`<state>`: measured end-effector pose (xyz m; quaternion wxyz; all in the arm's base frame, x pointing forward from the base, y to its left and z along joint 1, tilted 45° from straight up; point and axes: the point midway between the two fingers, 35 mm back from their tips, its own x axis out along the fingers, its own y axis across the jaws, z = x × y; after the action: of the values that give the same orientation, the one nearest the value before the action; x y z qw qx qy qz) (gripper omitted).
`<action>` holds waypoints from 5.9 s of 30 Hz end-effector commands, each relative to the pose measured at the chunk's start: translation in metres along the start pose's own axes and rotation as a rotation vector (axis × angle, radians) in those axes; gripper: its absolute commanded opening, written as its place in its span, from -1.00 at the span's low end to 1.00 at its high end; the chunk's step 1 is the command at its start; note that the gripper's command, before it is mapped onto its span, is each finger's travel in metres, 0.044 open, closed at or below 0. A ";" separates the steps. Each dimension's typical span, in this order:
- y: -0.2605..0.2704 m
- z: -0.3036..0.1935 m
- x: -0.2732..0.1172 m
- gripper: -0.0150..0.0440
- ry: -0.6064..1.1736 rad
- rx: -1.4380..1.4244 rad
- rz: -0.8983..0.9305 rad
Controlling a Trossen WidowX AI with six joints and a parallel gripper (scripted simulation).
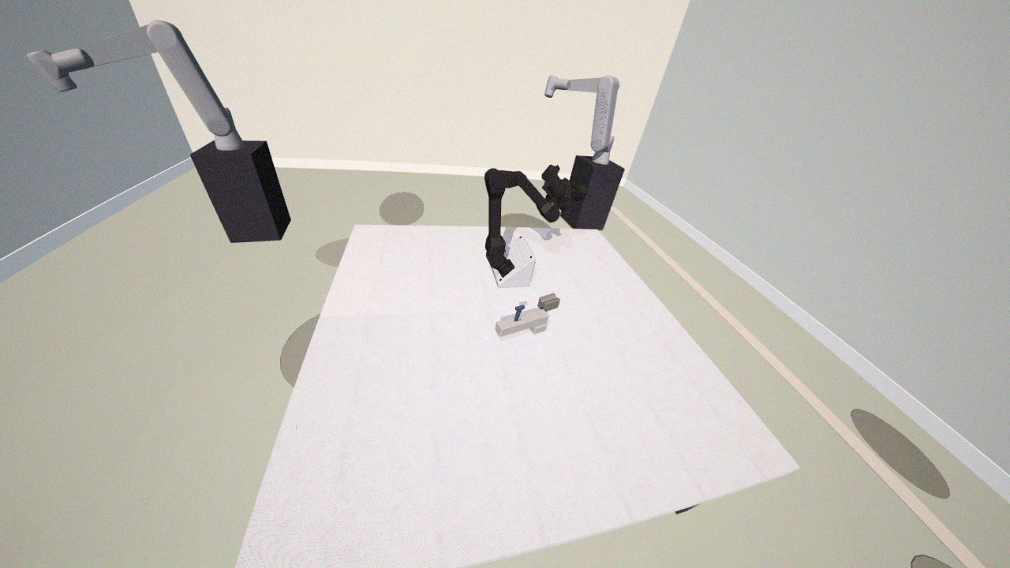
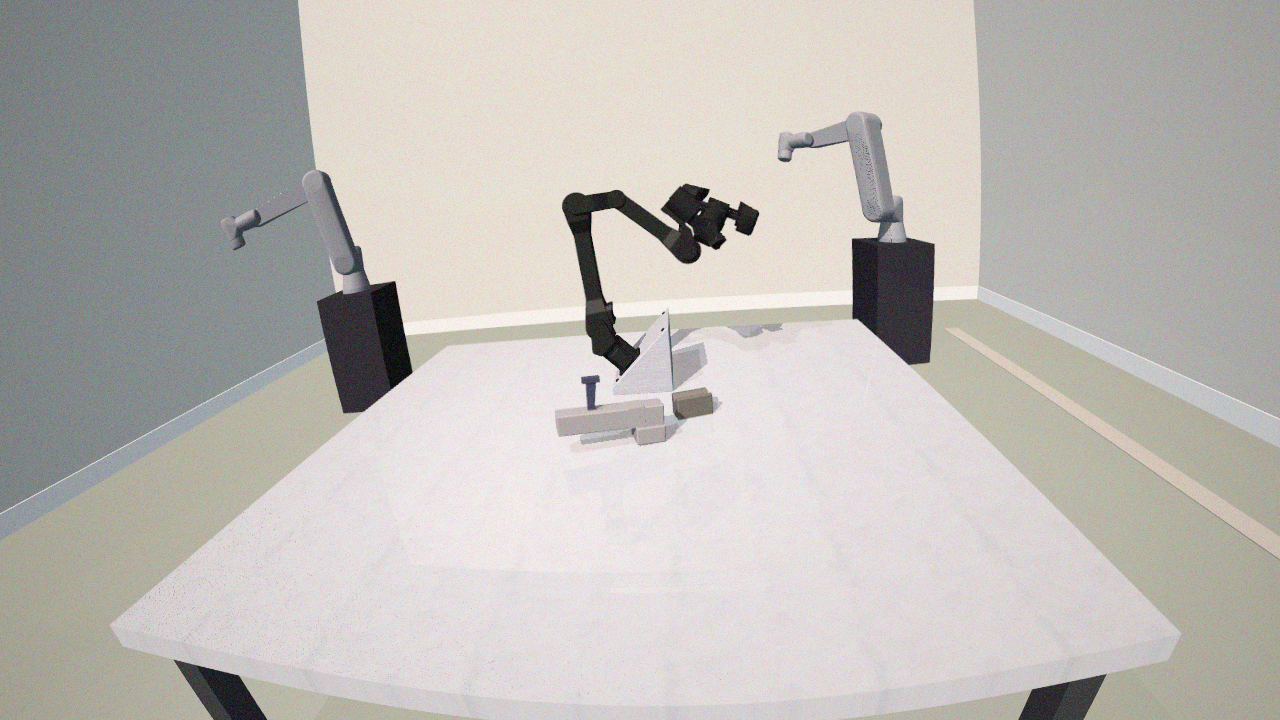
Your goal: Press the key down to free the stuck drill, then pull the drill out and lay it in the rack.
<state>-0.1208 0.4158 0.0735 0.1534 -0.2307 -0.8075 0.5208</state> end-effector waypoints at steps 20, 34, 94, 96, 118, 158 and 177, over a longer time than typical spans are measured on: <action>0.095 -0.114 -0.104 -0.49 0.427 0.204 0.499; 0.151 -0.135 -0.288 -0.49 0.676 0.470 1.152; -0.083 0.085 -0.576 -0.49 -0.185 1.352 2.160; -0.082 0.086 -0.577 -0.49 -0.185 1.352 2.160; -0.080 0.092 -0.578 -0.49 -0.185 1.353 2.160; -0.078 0.106 -0.581 -0.49 -0.186 1.353 2.160; -0.090 0.072 -0.573 0.04 -0.181 1.286 2.178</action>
<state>0.3029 0.0021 0.1031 -0.3229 -0.6044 0.2001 0.7003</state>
